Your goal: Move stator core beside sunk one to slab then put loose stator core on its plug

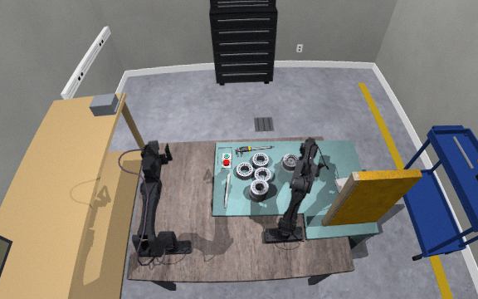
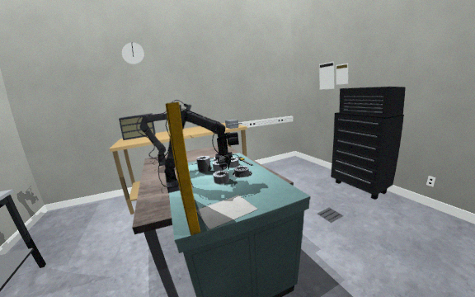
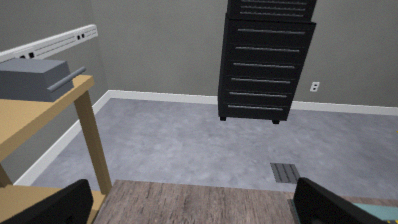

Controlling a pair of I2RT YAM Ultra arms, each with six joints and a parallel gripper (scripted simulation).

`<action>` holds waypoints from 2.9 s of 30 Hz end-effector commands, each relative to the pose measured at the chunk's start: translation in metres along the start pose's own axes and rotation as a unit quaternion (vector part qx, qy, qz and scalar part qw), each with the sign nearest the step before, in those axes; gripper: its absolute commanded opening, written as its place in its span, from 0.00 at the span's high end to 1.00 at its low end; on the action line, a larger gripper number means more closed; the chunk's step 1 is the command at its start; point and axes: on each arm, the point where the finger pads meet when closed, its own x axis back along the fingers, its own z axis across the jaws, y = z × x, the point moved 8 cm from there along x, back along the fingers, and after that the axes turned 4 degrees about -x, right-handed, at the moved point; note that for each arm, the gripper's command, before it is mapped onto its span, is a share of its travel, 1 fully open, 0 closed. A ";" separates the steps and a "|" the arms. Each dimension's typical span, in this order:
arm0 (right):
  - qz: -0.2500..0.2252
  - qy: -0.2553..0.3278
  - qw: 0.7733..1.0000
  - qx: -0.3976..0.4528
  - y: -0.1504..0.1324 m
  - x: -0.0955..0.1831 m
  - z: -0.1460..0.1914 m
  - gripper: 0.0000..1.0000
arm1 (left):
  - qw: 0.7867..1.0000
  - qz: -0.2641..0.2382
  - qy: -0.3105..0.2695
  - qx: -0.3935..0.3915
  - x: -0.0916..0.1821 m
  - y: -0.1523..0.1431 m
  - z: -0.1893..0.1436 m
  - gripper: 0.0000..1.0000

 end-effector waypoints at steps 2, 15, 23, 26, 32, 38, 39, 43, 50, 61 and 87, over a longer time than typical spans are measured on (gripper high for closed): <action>-0.033 -0.018 0.996 -0.075 0.016 0.004 0.007 0.63 | 0.997 -0.072 -0.009 -0.025 0.012 0.024 0.006 0.00; -0.023 -0.018 0.998 -0.056 0.011 -0.015 0.008 0.63 | 0.996 -0.087 0.006 -0.011 0.020 0.035 0.009 0.00; -0.020 -0.015 0.998 -0.066 0.012 -0.027 0.007 0.63 | 0.996 -0.087 0.005 -0.012 0.020 0.035 0.009 0.00; -0.021 -0.012 0.998 -0.063 0.012 -0.019 0.006 0.63 | 0.996 -0.087 0.005 -0.012 0.020 0.035 0.009 0.00; -0.019 -0.006 0.998 -0.064 0.009 -0.034 0.007 0.63 | 0.996 -0.087 0.005 -0.012 0.020 0.035 0.009 0.00; -0.020 0.019 0.997 -0.074 0.017 -0.019 0.014 0.63 | 0.996 -0.087 0.005 -0.012 0.020 0.035 0.009 0.00; -0.020 0.022 0.997 -0.067 0.018 -0.015 0.014 0.63 | 0.996 -0.087 0.005 -0.012 0.020 0.035 0.009 0.00; -0.020 0.015 0.997 -0.066 0.015 -0.023 0.013 1.00 | 0.996 -0.087 0.005 -0.012 0.020 0.035 0.009 0.00; -0.027 0.010 0.997 -0.065 0.016 -0.022 0.012 1.00 | 0.996 -0.087 0.005 -0.012 0.020 0.035 0.009 0.00; -0.024 0.009 0.998 -0.064 0.014 -0.010 0.010 1.00 | 0.996 -0.087 0.005 -0.012 0.020 0.035 0.009 0.00; -0.028 0.024 0.997 -0.074 0.015 0.035 0.011 1.00 | 0.996 -0.087 0.005 -0.012 0.020 0.035 0.009 0.00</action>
